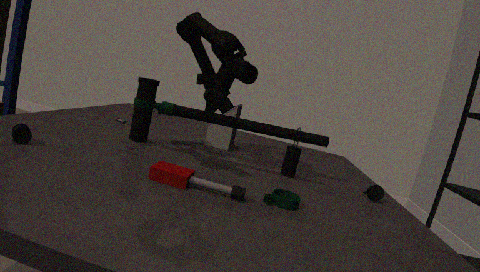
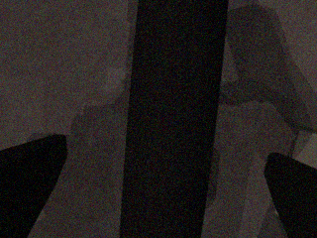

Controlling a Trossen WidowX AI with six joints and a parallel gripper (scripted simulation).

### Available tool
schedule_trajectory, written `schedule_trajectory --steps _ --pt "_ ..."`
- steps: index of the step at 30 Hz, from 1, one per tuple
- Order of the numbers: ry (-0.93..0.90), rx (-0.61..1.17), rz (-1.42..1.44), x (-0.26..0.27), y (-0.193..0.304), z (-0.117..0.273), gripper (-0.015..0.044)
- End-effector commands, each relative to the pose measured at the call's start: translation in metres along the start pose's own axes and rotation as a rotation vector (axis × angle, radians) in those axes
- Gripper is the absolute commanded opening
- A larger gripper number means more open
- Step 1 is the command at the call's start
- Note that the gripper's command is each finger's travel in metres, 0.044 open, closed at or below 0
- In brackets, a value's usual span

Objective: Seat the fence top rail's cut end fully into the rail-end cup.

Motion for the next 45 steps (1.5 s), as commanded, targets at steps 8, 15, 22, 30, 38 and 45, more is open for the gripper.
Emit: schedule_trajectory --steps 8,15,22,30,38,45 --pt "-0.004 -0.001 0.002 -0.004 0.011 0.025 0.044" --pt "-0.002 -0.007 0.001 -0.008 0.009 0.064 0.044" --pt "-0.002 -0.007 0.001 -0.008 0.009 0.064 0.044" --pt "-0.002 -0.007 0.001 -0.008 0.009 0.064 0.044" --pt "-0.002 -0.007 0.001 -0.008 0.009 0.064 0.044" --pt "-0.002 -0.007 0.001 -0.008 0.009 0.064 0.044"
Point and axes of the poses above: the point midway between the two fingers, 35 mm back from their tips, its own z axis back along the fingers, its own x axis across the jaws, y = z × x, the point moved 6 cm from there along z, back along the fingers, and after that the axes turned 8 degrees about -z, right-handed, at the moved point
